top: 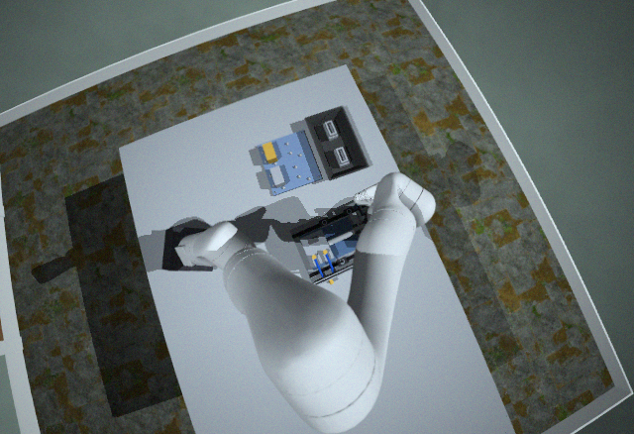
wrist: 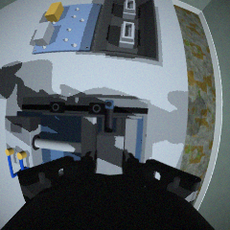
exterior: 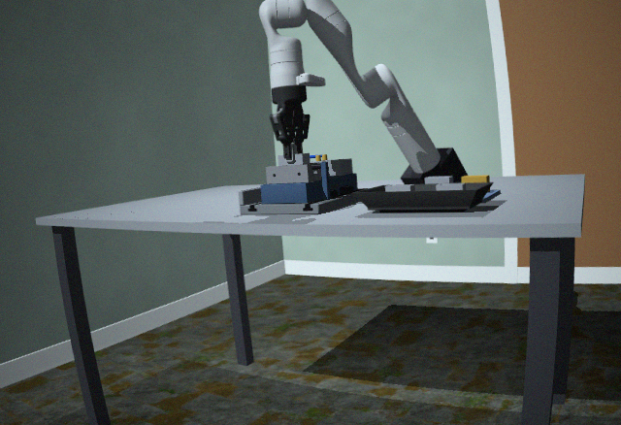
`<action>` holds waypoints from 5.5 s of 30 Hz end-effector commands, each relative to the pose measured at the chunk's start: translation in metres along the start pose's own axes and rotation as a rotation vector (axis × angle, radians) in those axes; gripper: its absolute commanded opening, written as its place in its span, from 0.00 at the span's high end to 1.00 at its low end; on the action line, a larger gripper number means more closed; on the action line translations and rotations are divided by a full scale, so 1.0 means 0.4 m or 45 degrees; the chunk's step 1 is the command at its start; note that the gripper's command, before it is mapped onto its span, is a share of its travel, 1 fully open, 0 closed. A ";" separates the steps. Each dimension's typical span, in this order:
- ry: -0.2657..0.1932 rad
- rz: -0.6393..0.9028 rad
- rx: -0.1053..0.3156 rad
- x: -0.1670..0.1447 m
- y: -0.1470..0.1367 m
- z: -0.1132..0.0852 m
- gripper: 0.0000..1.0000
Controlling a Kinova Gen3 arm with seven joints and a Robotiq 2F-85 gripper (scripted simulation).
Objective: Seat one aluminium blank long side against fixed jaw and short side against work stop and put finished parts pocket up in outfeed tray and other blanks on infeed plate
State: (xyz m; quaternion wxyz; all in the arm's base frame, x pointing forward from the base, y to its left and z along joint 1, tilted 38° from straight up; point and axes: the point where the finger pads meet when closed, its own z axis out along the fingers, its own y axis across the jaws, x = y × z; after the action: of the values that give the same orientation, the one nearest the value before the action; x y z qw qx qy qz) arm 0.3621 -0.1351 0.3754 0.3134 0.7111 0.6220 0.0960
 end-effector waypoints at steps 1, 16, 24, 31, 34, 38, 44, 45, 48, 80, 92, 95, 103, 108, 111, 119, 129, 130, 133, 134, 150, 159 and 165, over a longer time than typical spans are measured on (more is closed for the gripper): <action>0.000 0.000 -0.001 0.001 0.001 -0.001 1.00; 0.000 0.000 -0.001 0.001 0.001 -0.001 1.00; 0.000 0.000 -0.001 0.001 0.001 -0.001 1.00; 0.000 0.000 -0.001 0.001 0.001 -0.001 1.00; 0.000 0.000 -0.001 0.001 0.001 -0.001 1.00; 0.000 0.000 -0.001 0.001 0.001 -0.001 1.00; 0.000 0.000 -0.001 0.001 0.001 -0.001 1.00; 0.000 0.000 -0.001 0.001 0.001 -0.001 1.00; 0.000 0.000 -0.001 0.001 0.001 -0.001 1.00; 0.000 0.000 -0.001 0.001 0.001 0.006 1.00; 0.000 0.000 -0.001 0.001 0.001 0.006 1.00; 0.000 0.000 -0.001 0.001 0.001 0.006 1.00; 0.000 0.000 -0.001 0.001 0.001 0.006 1.00; 0.000 0.000 -0.001 0.001 0.001 0.006 1.00; 0.000 0.000 -0.001 0.001 0.001 0.006 1.00; 0.000 0.000 -0.001 0.001 0.001 0.006 0.33; 0.000 0.000 -0.001 0.001 0.001 0.006 0.33; 0.000 0.000 -0.001 0.001 0.001 0.006 0.33; 0.000 0.000 -0.001 0.001 0.001 0.006 0.33; 0.000 0.000 -0.001 0.001 0.001 0.006 0.33; 0.000 0.000 -0.001 0.001 0.001 0.005 0.33; 0.000 0.000 -0.001 0.001 0.001 -0.017 0.33; 0.000 0.000 -0.001 0.001 0.001 -0.041 0.33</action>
State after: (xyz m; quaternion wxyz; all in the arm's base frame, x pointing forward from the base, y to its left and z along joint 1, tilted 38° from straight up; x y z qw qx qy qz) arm 0.3551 -0.1306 0.3830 0.3118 0.7115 0.6229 0.0919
